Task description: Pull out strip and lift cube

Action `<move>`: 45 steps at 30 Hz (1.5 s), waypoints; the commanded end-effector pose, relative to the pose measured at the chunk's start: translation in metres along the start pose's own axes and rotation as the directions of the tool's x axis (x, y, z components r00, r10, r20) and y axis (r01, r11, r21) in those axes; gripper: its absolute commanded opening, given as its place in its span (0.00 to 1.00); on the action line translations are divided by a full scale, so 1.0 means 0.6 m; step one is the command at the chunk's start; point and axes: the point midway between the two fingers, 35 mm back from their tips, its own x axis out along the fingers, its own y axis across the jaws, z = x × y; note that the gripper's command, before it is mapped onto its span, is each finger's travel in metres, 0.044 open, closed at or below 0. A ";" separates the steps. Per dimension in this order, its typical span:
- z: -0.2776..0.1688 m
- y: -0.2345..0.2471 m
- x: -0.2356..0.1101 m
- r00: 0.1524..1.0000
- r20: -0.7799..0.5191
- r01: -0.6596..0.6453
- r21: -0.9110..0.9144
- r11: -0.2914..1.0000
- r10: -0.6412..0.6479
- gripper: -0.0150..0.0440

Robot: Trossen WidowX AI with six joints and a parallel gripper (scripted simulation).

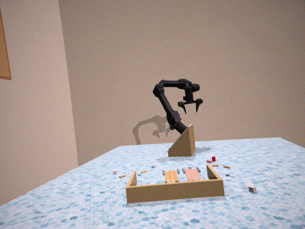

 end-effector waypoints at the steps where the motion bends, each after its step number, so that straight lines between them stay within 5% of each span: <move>1: -0.002 -0.004 -0.002 1.000 0.001 0.008 0.004 1.000 -0.008 0.93; 13: -0.214 -0.207 -0.161 0.859 -0.013 0.484 0.347 0.804 -0.512 0.93; 25: -0.541 -0.263 -0.313 0.500 -0.311 0.706 0.686 0.173 -0.808 0.93; 34: -0.794 -0.164 -0.358 0.266 -0.658 0.588 0.690 -0.423 -0.704 0.93; 45: -1.003 0.085 -0.296 0.206 -0.954 0.236 0.265 -0.935 -0.219 0.93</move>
